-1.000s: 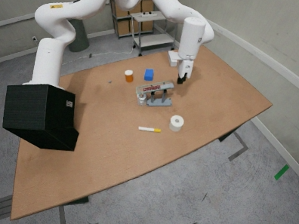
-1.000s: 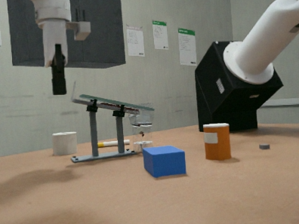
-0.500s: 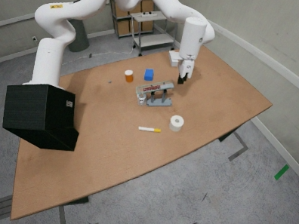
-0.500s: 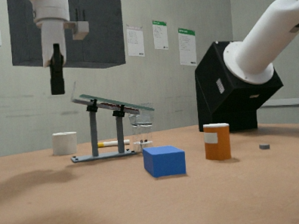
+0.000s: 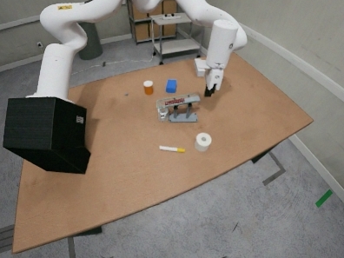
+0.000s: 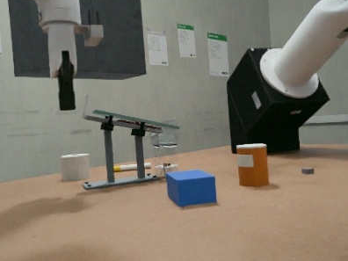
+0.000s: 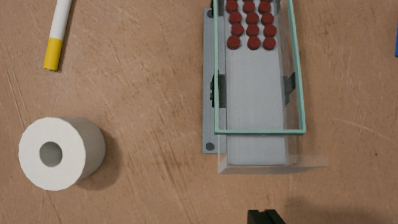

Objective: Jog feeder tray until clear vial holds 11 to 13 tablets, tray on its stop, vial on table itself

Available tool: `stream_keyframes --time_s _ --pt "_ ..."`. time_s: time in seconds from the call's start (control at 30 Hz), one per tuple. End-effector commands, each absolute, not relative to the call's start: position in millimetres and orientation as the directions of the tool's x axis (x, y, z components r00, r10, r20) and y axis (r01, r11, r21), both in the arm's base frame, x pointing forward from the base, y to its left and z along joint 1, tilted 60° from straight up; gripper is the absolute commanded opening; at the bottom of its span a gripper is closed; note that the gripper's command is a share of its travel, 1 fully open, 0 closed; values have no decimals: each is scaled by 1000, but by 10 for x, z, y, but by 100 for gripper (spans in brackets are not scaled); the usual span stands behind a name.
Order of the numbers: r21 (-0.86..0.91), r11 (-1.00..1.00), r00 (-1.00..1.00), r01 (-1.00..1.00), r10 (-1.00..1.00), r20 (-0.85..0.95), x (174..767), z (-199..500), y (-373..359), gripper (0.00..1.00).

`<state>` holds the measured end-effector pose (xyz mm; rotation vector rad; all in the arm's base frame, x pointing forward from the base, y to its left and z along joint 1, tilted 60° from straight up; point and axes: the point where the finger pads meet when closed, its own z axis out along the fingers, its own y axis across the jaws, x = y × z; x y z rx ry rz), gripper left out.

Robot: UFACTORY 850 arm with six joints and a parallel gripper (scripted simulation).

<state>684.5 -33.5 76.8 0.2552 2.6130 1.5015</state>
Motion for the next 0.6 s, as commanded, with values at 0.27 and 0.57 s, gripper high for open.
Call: stream_keyframes --time_s 0.27,0.57 --pt "865 495 -979 87 204 -19 6811 767 -327 0" --pt "865 495 -979 87 204 -19 6670 744 -261 0"
